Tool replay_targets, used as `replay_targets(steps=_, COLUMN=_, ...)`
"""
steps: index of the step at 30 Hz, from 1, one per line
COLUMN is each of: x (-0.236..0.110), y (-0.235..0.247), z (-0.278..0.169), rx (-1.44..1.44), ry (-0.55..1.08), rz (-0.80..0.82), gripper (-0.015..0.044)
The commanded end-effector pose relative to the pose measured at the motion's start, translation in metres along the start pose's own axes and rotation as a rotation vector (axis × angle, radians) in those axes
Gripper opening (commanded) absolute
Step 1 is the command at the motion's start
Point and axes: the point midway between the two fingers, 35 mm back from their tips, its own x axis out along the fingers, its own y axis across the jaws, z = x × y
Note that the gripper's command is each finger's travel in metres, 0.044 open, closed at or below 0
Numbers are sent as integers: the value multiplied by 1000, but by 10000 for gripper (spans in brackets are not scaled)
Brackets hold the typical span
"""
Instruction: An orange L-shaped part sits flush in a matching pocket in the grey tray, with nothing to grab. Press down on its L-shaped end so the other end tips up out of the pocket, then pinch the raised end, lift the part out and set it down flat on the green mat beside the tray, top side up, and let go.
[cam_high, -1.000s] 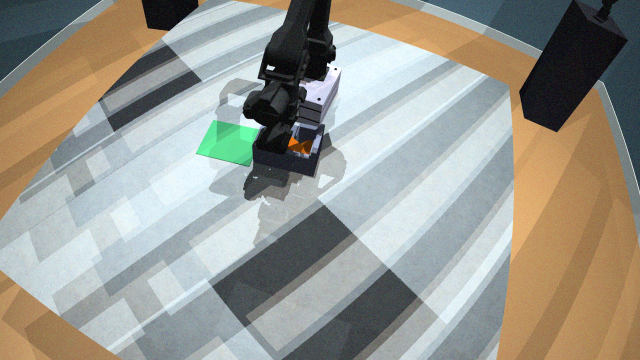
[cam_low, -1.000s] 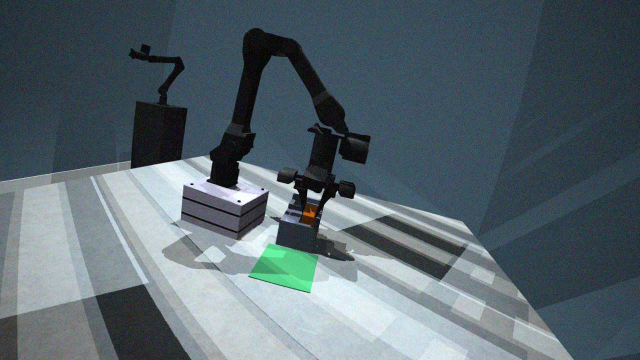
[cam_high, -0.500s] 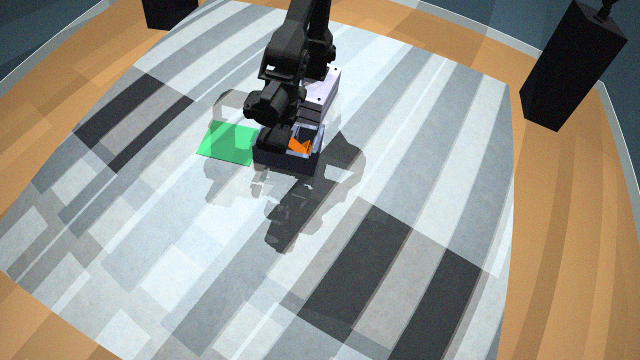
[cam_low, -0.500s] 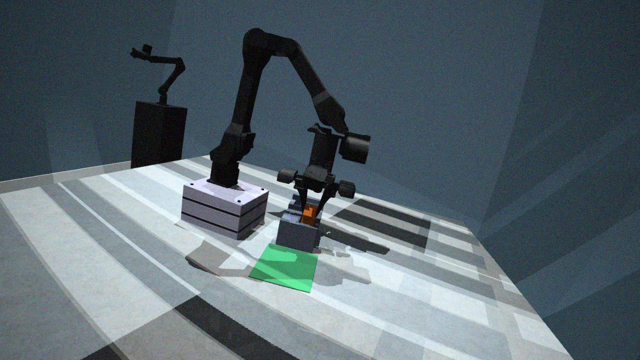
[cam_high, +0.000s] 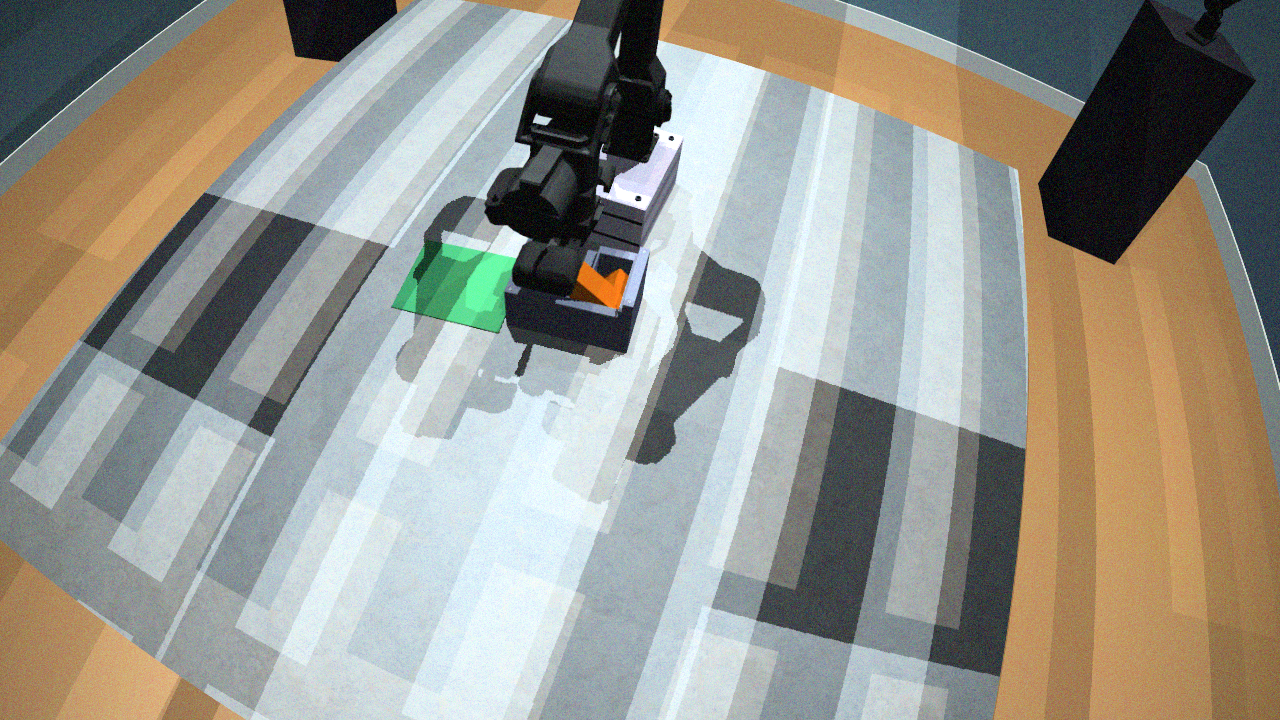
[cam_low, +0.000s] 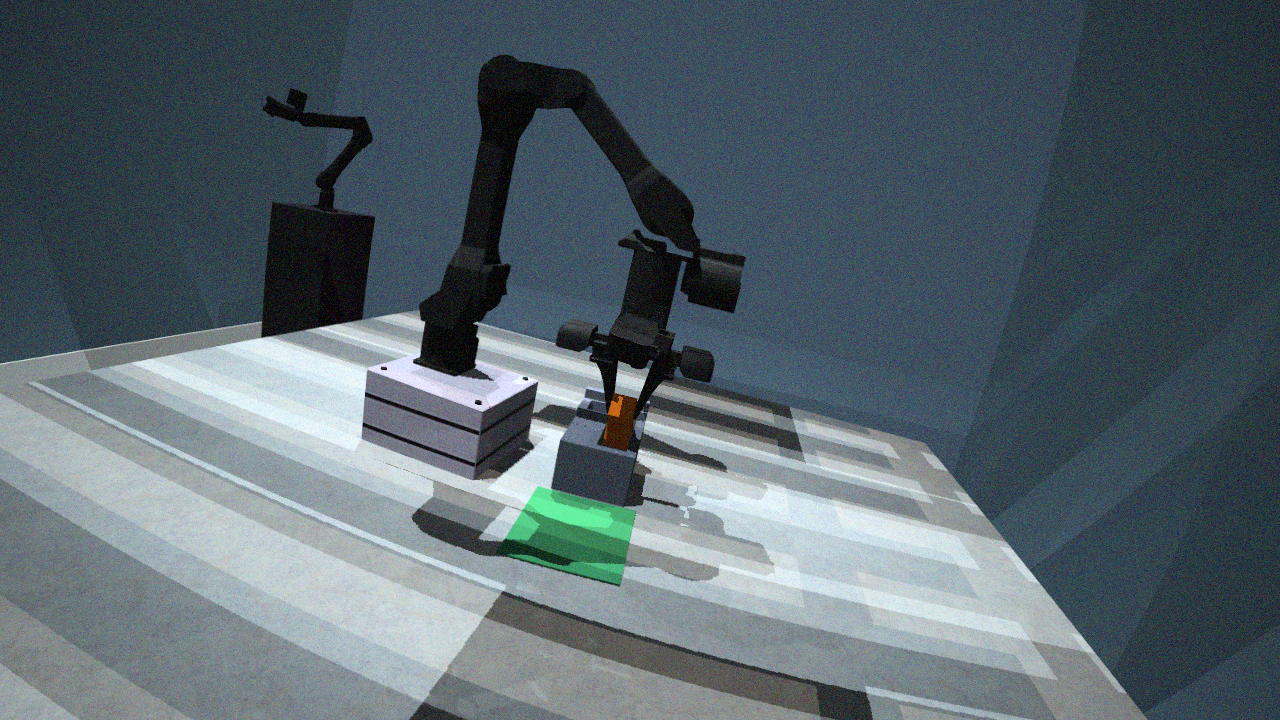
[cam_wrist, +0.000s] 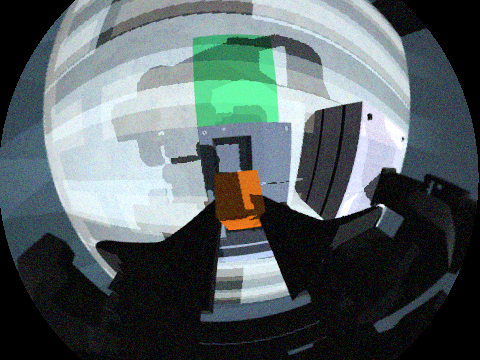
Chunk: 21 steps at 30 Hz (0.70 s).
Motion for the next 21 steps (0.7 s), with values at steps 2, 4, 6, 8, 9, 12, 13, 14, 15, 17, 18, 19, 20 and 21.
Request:
replay_targets(steps=2, x=-10, y=0, z=-1, rx=3, ry=4, rz=2, gripper=0)
replay_targets(steps=4, x=-13, y=0, z=-1, rx=4, ry=4, rz=2, gripper=0)
replay_targets(steps=6, x=-16, y=0, z=-1, rx=4, ry=4, rz=2, gripper=0)
replay_targets(steps=8, x=-19, y=0, z=-1, rx=4, ry=4, rz=2, gripper=0)
replay_targets(steps=9, x=-21, y=0, z=-1, rx=4, ry=4, rz=2, gripper=0)
replay_targets(steps=12, x=-25, y=0, z=-1, rx=4, ry=4, rz=2, gripper=0)
replay_targets(steps=13, x=-27, y=0, z=-1, rx=4, ry=4, rz=2, gripper=0)
replay_targets(steps=14, x=-29, y=0, z=-1, rx=4, ry=4, rz=2, gripper=0)
replay_targets(steps=15, x=-30, y=0, z=-1, rx=4, ry=4, rz=2, gripper=0)
replay_targets(steps=17, x=-33, y=0, z=0, rx=4, ry=4, rz=2, gripper=0)
replay_targets(steps=18, x=-35, y=0, z=0, rx=4, ry=4, rz=2, gripper=0)
replay_targets(steps=19, x=-37, y=0, z=0, rx=4, ry=4, rz=2, gripper=0)
replay_targets(steps=20, x=-38, y=0, z=0, rx=4, ry=4, rz=2, gripper=0)
replay_targets(steps=21, x=-40, y=0, z=0, rx=4, ry=4, rz=2, gripper=0)
